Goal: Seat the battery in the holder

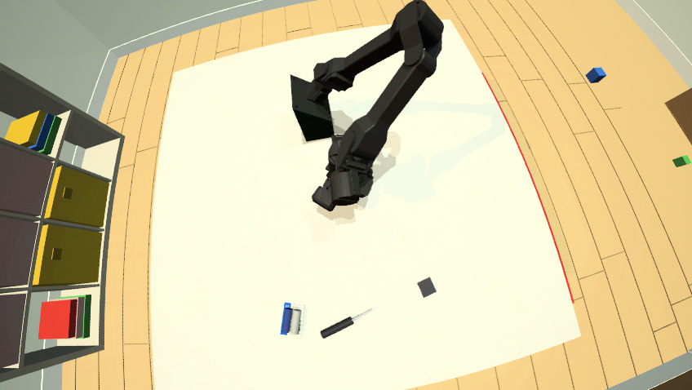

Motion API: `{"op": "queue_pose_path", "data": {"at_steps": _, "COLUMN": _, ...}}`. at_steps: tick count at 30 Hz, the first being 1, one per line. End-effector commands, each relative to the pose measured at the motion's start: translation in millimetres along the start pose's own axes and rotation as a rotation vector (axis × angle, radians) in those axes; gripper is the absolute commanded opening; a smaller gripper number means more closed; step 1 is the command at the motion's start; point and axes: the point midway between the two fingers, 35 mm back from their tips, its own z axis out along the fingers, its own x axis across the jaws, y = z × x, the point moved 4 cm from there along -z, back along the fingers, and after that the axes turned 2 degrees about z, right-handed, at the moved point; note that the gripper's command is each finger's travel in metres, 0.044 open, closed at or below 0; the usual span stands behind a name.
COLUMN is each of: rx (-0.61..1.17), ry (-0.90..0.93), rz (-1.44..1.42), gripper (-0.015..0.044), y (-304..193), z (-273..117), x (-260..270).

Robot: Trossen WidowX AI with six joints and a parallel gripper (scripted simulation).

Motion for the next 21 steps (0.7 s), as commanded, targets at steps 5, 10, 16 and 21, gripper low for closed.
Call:
{"op": "queue_pose_path", "data": {"at_steps": 5, "rx": 0.058, "ry": 0.001, "rz": 0.01, "gripper": 0.0065, "y": -1, "z": 4, "x": 4}}
{"op": "queue_pose_path", "data": {"at_steps": 10, "rx": 0.079, "ry": -0.004, "rz": 0.01, "gripper": 0.0065, "y": 0, "z": 4, "x": 4}}
{"op": "queue_pose_path", "data": {"at_steps": 16, "rx": 0.084, "ry": -0.007, "rz": 0.009, "gripper": 0.0065, "y": 3, "z": 4, "x": 5}}
{"op": "queue_pose_path", "data": {"at_steps": 21, "rx": 0.08, "ry": -0.008, "rz": 0.008, "gripper": 0.0065, "y": 10, "z": 4, "x": 5}}
